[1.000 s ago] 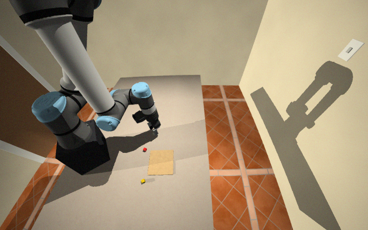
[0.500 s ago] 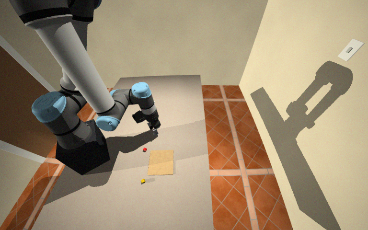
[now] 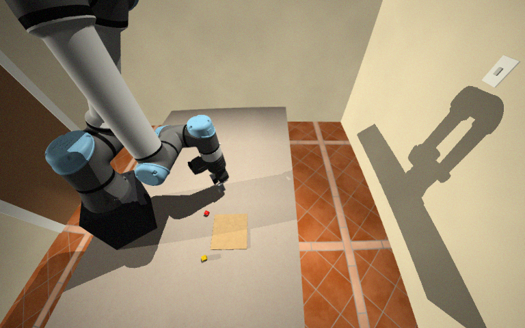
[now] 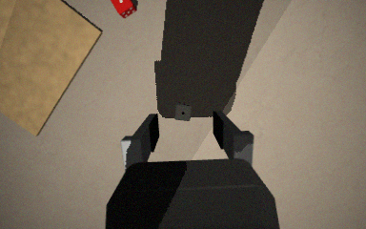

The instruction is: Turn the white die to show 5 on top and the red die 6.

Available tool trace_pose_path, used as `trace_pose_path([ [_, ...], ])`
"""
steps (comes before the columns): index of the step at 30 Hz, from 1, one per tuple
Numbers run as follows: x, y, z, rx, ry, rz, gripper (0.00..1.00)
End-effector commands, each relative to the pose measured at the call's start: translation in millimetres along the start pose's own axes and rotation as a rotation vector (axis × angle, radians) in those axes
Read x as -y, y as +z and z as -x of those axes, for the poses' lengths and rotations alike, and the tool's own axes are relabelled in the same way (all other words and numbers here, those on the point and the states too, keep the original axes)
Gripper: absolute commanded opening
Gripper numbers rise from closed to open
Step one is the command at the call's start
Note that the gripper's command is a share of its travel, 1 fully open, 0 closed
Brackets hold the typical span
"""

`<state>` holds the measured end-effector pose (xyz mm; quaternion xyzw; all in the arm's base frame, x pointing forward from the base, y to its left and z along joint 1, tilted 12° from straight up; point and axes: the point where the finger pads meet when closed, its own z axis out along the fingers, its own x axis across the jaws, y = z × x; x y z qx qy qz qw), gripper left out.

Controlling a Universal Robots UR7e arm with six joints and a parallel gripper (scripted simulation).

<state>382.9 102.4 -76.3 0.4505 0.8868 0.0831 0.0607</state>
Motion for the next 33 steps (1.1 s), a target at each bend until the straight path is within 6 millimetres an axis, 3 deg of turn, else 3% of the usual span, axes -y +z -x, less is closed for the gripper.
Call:
trace_pose_path([
  [1, 0, -12, 0, 0.001, 0.000, 0.001, 1.00],
  [8, 0, -27, 0, 0.001, 0.000, 0.001, 1.00],
  [23, 0, -78, 0, 0.001, 0.000, 0.001, 1.00],
  [33, 0, -98, 0, 0.001, 0.000, 0.001, 1.00],
])
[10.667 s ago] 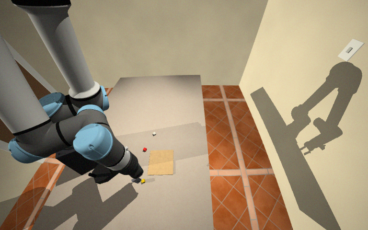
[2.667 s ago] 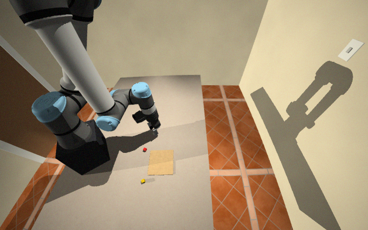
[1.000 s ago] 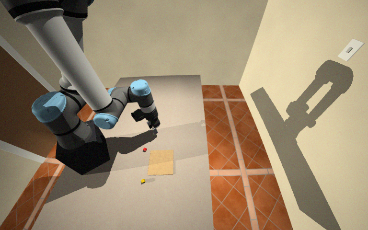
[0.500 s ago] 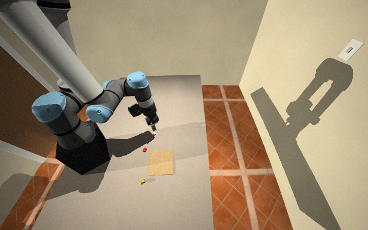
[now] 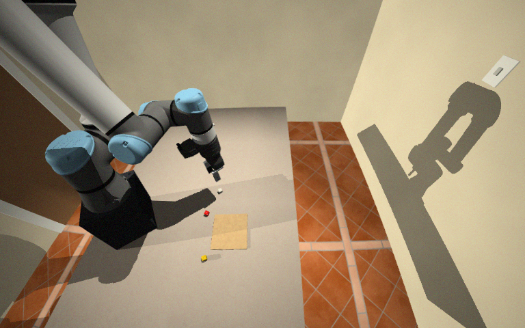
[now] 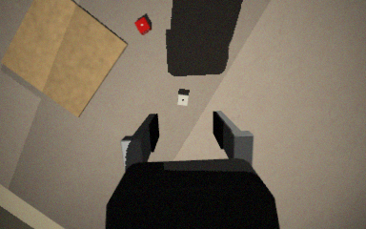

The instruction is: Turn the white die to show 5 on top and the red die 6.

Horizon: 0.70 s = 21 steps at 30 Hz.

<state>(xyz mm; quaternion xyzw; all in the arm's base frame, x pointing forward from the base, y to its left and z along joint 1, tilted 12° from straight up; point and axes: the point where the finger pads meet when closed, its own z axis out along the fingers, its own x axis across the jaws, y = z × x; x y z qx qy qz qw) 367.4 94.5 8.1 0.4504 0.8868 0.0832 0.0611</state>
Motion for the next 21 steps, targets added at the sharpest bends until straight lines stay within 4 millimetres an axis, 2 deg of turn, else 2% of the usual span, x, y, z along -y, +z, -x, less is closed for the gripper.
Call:
trace_pose_path([
  [1, -0.2, -13.4, 0.1, 0.001, 0.000, 0.001, 1.00],
  [21, -0.1, -19.5, 0.1, 0.001, 0.002, 0.001, 1.00],
])
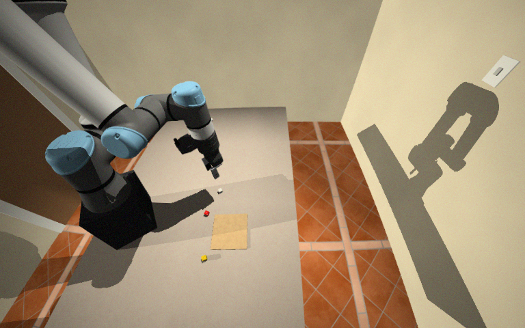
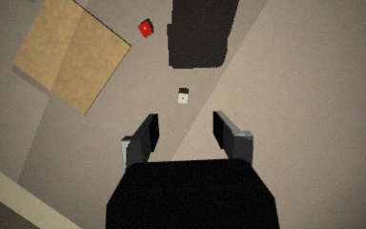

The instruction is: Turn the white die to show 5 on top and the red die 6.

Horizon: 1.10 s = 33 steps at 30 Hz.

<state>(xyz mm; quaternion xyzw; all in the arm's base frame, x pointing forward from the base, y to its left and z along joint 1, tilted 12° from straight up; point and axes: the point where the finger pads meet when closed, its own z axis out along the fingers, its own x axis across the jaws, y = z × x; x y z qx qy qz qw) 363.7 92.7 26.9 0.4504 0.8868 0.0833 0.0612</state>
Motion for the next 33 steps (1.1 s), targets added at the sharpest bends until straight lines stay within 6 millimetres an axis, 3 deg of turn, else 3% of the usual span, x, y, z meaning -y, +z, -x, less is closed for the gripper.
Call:
trace_pose_path([
  [1, 0.3, 0.4, 0.4, 0.001, 0.013, 0.001, 1.00],
  [9, 6.3, 9.5, 2.8, 0.000, 0.168, 0.001, 1.00],
  [33, 6.5, 10.1, 2.8, 0.000, 0.182, 0.001, 1.00],
])
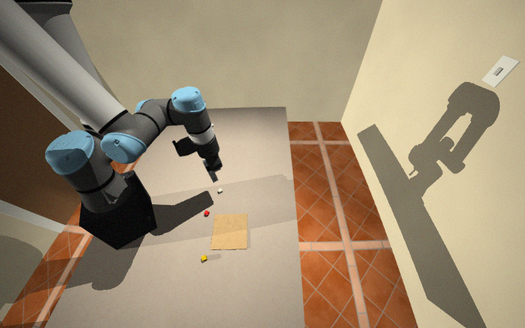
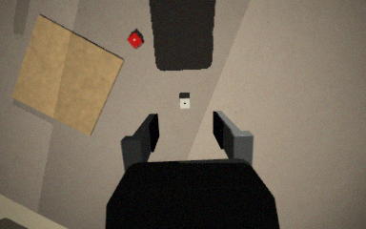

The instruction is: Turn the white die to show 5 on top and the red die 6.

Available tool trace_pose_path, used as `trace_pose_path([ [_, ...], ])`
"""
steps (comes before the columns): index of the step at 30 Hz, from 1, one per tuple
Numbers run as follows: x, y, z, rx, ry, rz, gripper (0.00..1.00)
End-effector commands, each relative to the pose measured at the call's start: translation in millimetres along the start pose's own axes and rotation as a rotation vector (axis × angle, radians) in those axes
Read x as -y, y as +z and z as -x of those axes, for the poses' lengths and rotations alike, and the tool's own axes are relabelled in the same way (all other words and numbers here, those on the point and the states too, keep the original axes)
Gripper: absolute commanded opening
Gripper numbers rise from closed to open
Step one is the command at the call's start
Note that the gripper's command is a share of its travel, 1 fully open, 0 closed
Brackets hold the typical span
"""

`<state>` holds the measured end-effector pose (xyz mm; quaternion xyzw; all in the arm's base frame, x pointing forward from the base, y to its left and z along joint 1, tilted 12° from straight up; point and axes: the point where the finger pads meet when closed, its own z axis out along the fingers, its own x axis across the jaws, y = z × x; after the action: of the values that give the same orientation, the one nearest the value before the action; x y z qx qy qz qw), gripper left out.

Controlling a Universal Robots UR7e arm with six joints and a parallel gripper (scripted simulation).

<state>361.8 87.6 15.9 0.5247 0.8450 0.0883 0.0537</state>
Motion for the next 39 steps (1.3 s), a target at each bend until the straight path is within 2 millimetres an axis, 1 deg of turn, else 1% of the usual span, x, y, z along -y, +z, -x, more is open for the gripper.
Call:
trace_pose_path([
  [1, 0, 0, 0, 0.001, 0.018, 0.001, 1.00],
  [6, 0, 2, 0, 0.001, 0.050, 0.001, 1.00],
  [10, 1, 4, 0, 0.001, 0.124, 0.001, 1.00],
  [20, 3, 15, -1, 0.000, 0.415, 0.001, 1.00],
  [23, 3, 15, -1, 0.000, 0.421, 0.001, 1.00],
  [26, 3, 20, -2, 0.000, 0.551, 0.001, 1.00],
  [32, 3, 25, -2, 0.000, 0.689, 0.001, 1.00],
  [38, 3, 31, -2, 0.000, 0.873, 0.001, 1.00],
  [39, 3, 31, -2, 0.000, 0.873, 0.001, 1.00],
])
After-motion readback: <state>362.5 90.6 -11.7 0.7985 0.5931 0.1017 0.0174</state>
